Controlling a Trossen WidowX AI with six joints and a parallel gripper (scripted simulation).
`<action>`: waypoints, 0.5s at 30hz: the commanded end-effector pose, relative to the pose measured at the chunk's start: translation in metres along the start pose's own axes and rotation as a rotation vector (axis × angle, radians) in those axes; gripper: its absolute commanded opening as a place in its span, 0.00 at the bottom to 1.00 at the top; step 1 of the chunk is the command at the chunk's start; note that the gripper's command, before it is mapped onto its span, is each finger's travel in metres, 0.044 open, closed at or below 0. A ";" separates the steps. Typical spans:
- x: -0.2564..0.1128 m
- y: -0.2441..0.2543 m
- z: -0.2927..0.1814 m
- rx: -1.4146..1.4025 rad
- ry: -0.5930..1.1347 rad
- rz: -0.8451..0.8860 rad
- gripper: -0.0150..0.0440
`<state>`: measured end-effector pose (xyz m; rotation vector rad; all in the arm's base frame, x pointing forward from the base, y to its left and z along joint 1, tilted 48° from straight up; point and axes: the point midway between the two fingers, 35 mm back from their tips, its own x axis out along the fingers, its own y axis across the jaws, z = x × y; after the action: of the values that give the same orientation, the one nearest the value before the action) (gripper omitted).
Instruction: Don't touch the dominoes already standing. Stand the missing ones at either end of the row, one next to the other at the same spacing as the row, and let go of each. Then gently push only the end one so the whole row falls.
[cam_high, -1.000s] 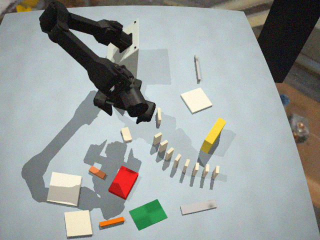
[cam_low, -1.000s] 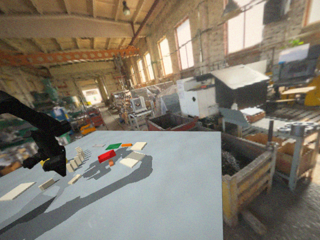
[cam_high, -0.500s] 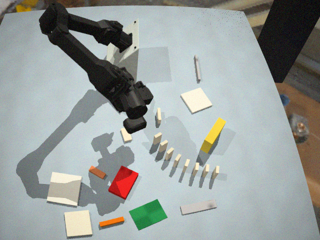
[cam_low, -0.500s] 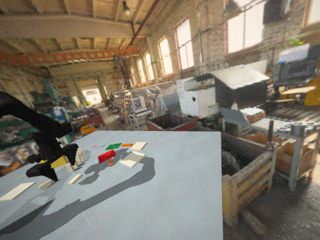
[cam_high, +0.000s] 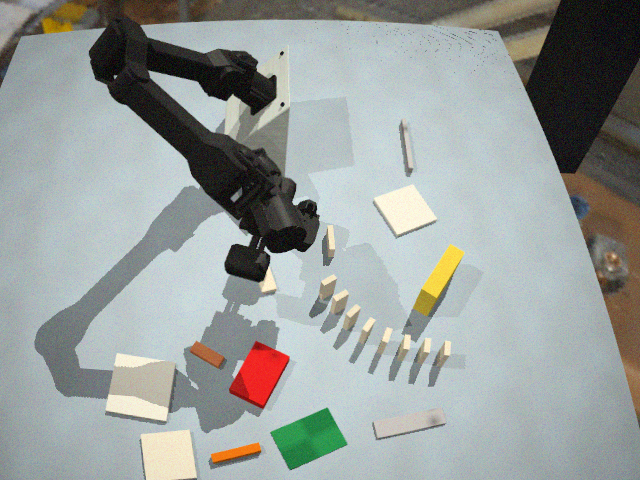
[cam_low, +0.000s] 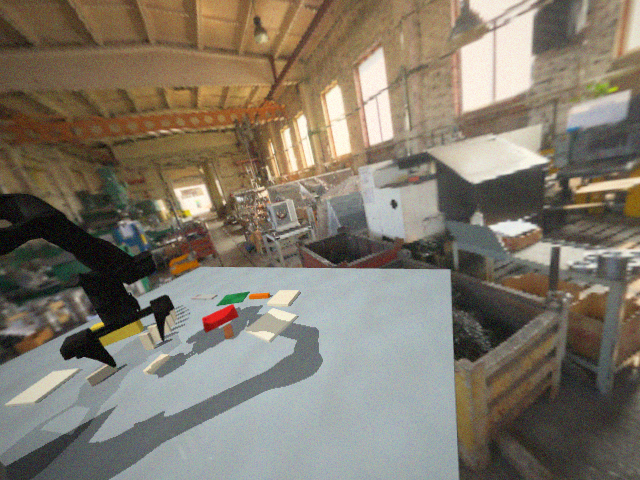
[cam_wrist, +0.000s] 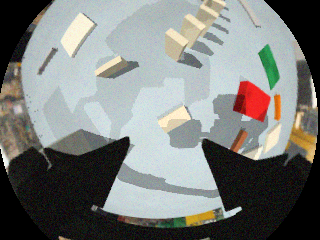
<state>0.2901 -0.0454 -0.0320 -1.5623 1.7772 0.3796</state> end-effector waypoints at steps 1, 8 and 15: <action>0.004 0.001 0.000 0.243 0.008 0.000 1.00; 0.008 0.001 0.000 0.604 0.008 -0.001 1.00; 0.012 0.001 0.000 0.964 0.008 -0.003 1.00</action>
<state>0.2906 -0.0509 -0.0376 -1.0073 1.6372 -0.2828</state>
